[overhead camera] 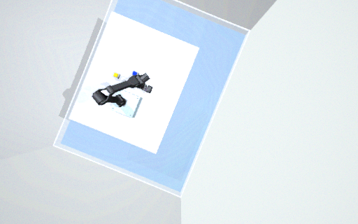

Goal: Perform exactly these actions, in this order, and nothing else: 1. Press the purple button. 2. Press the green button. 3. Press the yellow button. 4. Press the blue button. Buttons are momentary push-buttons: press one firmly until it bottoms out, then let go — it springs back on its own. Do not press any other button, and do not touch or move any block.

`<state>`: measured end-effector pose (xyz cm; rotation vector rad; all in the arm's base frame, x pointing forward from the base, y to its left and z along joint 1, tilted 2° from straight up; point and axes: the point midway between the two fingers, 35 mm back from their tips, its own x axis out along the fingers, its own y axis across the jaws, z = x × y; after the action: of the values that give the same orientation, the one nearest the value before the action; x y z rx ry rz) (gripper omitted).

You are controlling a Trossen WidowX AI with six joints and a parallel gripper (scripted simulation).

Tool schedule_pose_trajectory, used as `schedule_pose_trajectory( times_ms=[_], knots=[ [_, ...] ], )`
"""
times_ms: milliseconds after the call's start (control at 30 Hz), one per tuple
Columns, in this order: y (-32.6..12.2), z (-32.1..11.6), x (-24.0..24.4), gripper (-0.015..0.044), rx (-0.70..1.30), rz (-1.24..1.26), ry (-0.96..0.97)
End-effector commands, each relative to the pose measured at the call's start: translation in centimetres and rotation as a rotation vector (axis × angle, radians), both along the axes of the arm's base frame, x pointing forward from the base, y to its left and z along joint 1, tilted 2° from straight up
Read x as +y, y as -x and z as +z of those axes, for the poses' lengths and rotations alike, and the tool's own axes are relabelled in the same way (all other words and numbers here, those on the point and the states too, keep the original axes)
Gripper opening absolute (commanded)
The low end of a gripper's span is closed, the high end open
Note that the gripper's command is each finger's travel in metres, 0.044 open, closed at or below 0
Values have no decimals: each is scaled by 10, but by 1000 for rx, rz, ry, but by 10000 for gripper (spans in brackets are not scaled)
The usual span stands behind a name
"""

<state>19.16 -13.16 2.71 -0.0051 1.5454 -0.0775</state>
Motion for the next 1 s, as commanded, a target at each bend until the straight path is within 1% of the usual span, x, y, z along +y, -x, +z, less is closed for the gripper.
schedule_pose_trajectory(
  times_ms=[0, 167, 800, 967],
  knots=[
    [0, -1, -1, 20, 3, 3, 3],
    [0, -2, -1, 20, 3, 3, 3],
    [0, -33, -2, 20, 3, 3, 3],
    [0, -34, -2, 20, 3, 3, 3]
  ],
)
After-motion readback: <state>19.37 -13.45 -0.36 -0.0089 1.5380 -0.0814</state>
